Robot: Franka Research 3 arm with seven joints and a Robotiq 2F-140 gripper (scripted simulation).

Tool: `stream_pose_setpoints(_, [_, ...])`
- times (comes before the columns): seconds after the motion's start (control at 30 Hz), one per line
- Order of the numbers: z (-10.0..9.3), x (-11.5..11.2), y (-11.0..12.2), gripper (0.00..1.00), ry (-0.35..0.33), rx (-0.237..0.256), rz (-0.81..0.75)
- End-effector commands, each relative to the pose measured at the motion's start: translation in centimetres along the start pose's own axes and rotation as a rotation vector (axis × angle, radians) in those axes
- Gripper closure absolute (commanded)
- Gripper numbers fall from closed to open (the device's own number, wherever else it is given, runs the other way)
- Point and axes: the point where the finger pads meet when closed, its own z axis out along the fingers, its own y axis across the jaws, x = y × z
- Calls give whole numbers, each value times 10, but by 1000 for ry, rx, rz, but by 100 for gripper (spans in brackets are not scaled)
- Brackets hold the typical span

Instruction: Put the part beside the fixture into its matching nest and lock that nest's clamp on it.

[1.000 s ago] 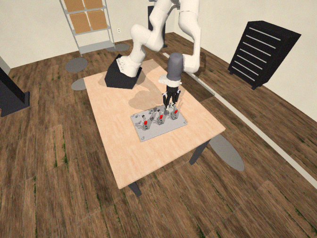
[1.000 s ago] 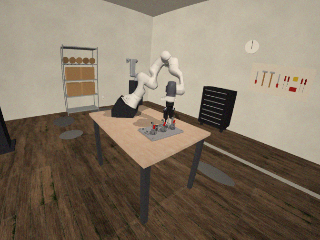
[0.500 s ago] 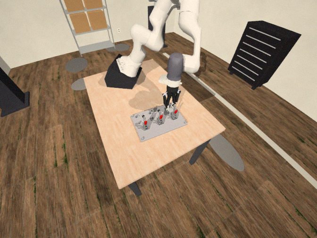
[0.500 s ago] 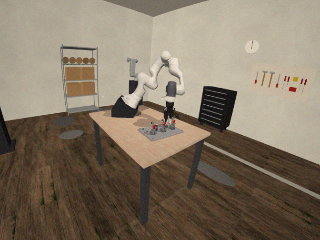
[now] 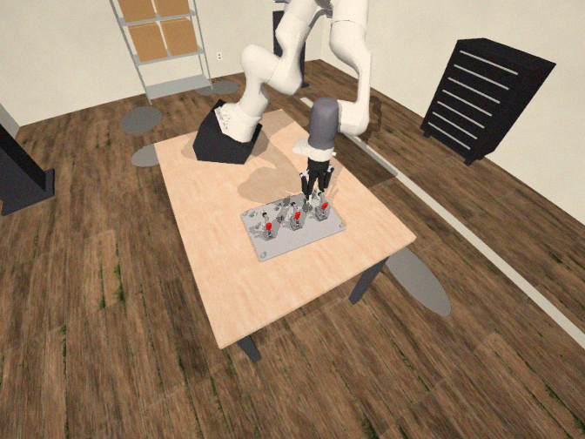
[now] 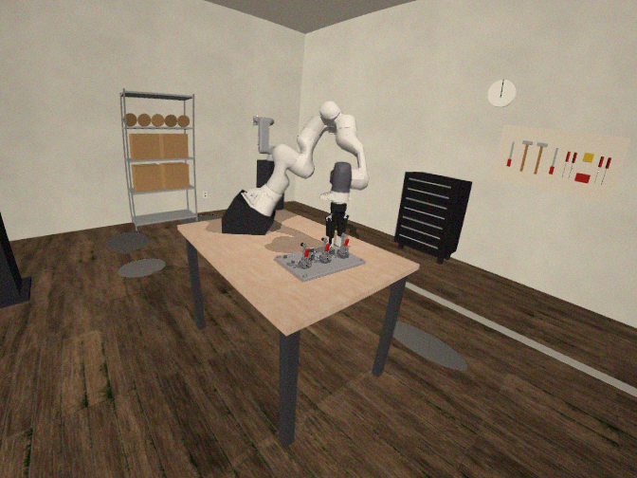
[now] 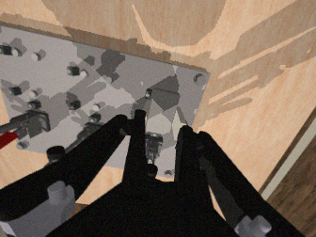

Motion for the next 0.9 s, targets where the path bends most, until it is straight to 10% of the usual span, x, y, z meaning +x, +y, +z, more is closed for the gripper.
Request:
stream_pose_setpoints(0.0, [0,-2,-2,100,-2,2,-4])
stream_pose_setpoints(0.87, [-1,-2,-4,100,-2,2,-3])
